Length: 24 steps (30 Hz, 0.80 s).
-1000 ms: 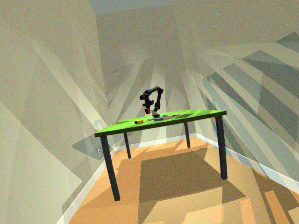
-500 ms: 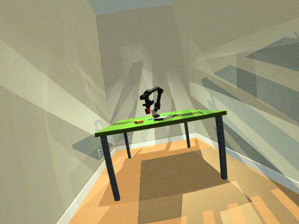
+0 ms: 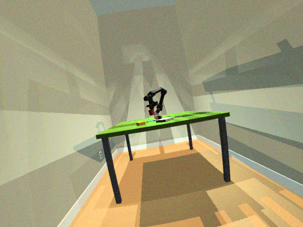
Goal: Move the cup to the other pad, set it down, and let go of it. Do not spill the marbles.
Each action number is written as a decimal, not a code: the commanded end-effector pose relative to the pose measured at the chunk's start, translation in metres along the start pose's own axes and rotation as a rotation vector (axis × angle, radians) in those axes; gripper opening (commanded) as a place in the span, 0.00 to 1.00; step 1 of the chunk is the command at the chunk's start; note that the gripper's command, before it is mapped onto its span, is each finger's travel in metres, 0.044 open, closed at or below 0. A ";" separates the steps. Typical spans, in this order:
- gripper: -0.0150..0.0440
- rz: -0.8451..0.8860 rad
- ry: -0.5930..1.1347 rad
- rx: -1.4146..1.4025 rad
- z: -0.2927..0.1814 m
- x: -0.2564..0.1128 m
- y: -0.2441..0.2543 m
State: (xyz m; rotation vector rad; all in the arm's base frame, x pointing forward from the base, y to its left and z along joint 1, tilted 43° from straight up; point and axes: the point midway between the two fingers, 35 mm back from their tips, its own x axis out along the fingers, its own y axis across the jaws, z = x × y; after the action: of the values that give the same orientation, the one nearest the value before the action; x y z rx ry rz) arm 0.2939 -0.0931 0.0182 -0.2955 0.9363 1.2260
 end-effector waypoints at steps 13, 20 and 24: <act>0.25 -0.004 -0.003 0.003 0.024 -0.001 0.022; 0.25 -0.003 -0.004 0.003 0.034 -0.001 0.032; 0.25 -0.003 -0.004 0.003 0.040 -0.002 0.038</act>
State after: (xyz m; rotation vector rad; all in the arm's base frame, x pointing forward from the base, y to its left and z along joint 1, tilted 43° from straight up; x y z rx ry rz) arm 0.2803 -0.0591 0.0493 -0.2984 0.9346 1.2259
